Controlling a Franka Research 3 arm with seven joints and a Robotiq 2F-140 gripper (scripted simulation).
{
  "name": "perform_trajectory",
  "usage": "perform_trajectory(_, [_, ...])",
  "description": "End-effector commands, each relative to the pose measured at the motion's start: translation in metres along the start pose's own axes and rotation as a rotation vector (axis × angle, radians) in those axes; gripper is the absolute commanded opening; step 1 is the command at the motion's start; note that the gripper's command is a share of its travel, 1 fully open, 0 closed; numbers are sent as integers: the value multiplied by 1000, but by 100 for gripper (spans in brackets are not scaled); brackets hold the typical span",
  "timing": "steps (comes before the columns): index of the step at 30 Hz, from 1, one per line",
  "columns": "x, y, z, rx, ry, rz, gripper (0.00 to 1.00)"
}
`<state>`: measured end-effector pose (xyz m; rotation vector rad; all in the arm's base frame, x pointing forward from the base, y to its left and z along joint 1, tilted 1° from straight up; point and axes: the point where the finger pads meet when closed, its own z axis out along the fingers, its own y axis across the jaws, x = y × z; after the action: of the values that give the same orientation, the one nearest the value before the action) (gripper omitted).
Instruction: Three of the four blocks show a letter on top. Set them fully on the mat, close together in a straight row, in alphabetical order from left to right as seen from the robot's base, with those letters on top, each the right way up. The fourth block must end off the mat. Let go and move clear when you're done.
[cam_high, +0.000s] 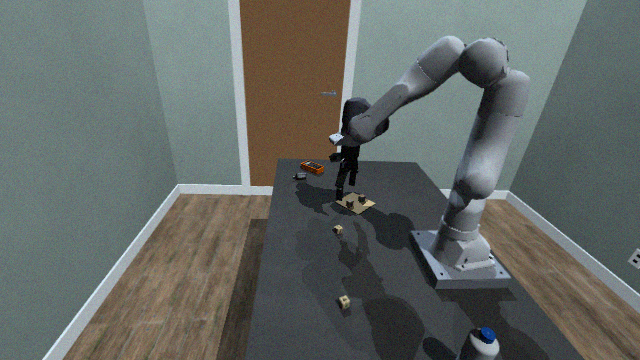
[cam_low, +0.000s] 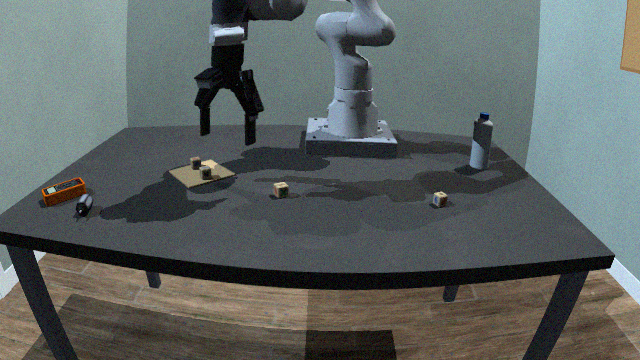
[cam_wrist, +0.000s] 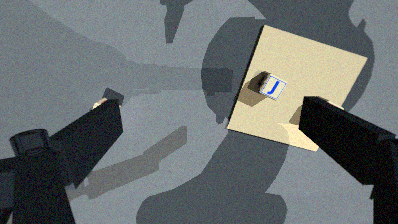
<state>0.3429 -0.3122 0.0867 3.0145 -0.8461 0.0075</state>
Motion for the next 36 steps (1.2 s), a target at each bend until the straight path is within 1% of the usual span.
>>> perform_trajectory(1, [1,-8,0,6,7,-137,100])
perform_trajectory(4, [1,-11,0,6,7,-154,100])
perform_trajectory(5, [0,-17,0,6,7,-198,100])
perform_trajectory(19, [-6,-50,2,5,8,-422,100])
perform_trajectory(21, [-6,-50,2,5,8,-422,100])
perform_trajectory(22, [-7,-56,2,5,8,-465,100])
perform_trajectory(36, [-15,-87,4,3,7,-689,100])
